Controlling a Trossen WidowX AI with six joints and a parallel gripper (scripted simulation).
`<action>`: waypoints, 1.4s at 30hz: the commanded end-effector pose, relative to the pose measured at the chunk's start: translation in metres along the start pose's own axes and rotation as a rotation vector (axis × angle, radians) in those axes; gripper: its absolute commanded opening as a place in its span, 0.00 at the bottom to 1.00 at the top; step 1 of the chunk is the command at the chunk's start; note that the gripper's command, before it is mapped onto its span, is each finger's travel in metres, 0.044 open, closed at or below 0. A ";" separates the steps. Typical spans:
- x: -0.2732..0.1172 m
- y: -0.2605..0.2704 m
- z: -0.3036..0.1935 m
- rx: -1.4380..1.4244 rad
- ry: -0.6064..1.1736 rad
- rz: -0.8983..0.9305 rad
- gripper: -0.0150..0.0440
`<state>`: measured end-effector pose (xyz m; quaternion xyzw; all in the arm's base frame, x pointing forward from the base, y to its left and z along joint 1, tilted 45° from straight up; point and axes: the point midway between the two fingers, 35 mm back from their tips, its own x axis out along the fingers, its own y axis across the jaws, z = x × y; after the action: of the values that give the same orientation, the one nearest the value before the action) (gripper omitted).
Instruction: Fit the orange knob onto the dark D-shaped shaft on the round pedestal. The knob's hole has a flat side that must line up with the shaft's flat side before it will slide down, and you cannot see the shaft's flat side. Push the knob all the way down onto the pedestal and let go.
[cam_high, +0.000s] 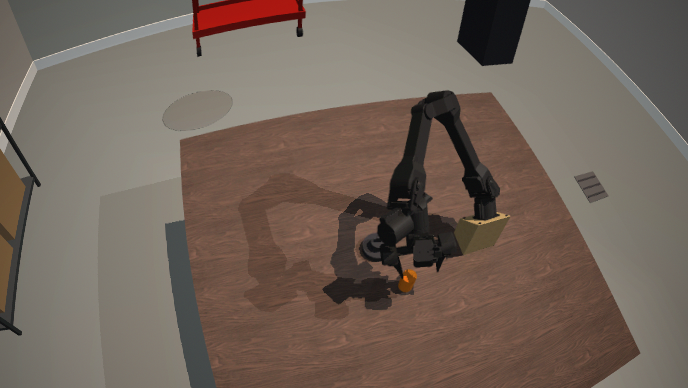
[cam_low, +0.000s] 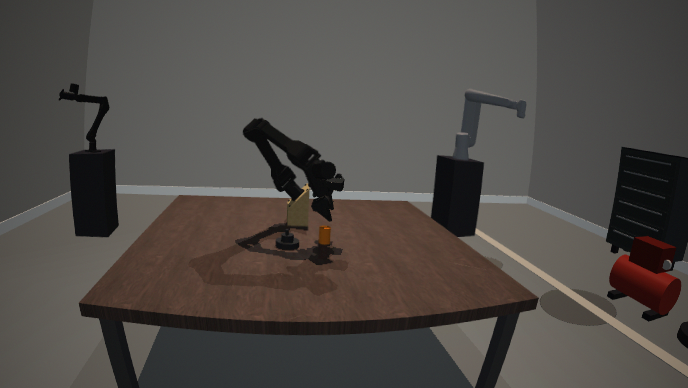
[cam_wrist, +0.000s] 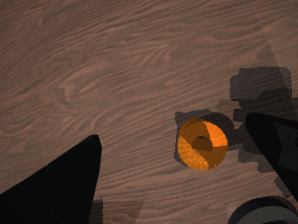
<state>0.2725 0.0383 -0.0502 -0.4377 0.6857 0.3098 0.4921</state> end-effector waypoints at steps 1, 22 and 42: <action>-0.029 -0.005 0.007 -0.022 0.403 -0.196 1.00; -0.030 -0.005 0.007 0.575 0.338 -0.325 1.00; -0.020 -0.008 0.003 1.266 0.217 -0.445 1.00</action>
<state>0.2840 0.0510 -0.0253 -0.2261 0.6757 -0.3005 0.6340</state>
